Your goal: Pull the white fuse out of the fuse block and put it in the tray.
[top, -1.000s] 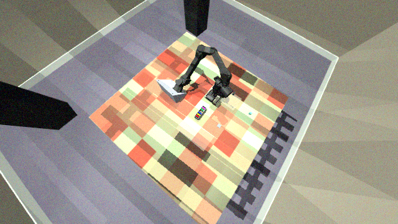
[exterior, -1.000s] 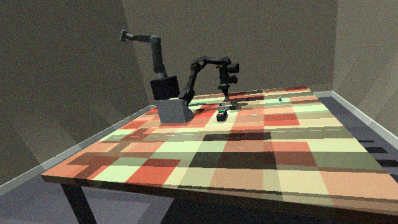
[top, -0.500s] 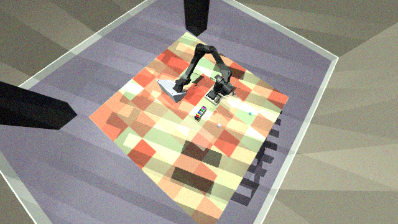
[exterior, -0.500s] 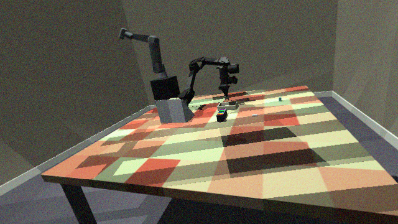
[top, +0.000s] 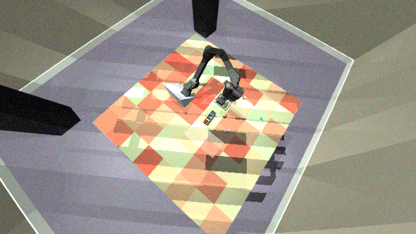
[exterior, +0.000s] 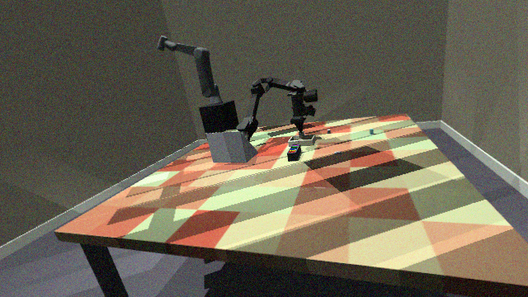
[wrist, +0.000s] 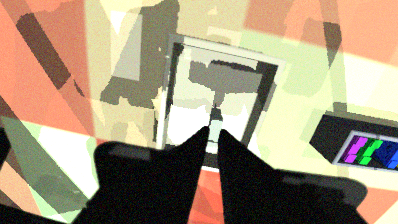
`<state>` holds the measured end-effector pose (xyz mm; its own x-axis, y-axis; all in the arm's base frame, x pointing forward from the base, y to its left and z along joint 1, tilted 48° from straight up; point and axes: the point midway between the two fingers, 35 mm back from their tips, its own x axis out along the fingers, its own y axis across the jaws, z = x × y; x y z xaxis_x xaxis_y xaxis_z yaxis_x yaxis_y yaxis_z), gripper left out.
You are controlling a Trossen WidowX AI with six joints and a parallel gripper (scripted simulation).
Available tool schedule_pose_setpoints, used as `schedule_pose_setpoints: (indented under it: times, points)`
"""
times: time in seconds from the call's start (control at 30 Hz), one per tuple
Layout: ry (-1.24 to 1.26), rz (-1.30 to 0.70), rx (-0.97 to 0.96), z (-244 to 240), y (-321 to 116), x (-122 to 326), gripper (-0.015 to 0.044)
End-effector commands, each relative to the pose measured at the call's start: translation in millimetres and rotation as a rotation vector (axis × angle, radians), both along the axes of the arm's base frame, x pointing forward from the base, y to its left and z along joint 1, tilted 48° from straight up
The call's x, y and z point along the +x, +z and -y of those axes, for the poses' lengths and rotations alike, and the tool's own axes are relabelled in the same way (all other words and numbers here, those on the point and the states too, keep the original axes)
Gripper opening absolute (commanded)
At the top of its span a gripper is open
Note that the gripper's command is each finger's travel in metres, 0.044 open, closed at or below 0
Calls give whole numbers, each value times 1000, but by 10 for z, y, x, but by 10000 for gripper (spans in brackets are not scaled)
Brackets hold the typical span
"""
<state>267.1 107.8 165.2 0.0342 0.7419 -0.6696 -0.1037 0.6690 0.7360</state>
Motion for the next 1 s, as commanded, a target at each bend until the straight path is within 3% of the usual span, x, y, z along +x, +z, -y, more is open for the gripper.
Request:
schedule_pose_setpoints:
  times: [0.0,0.03,0.47,0.6,0.97]
  points:
    - [-1,1,5,-46,-26,-16,0]
    - [-1,1,5,-52,-30,-16,0]
    - [0,0,0,-8,-5,-2,330]
    - [-1,0,3,231,214,-26,330]
    - [-3,2,2,242,229,-36,330]
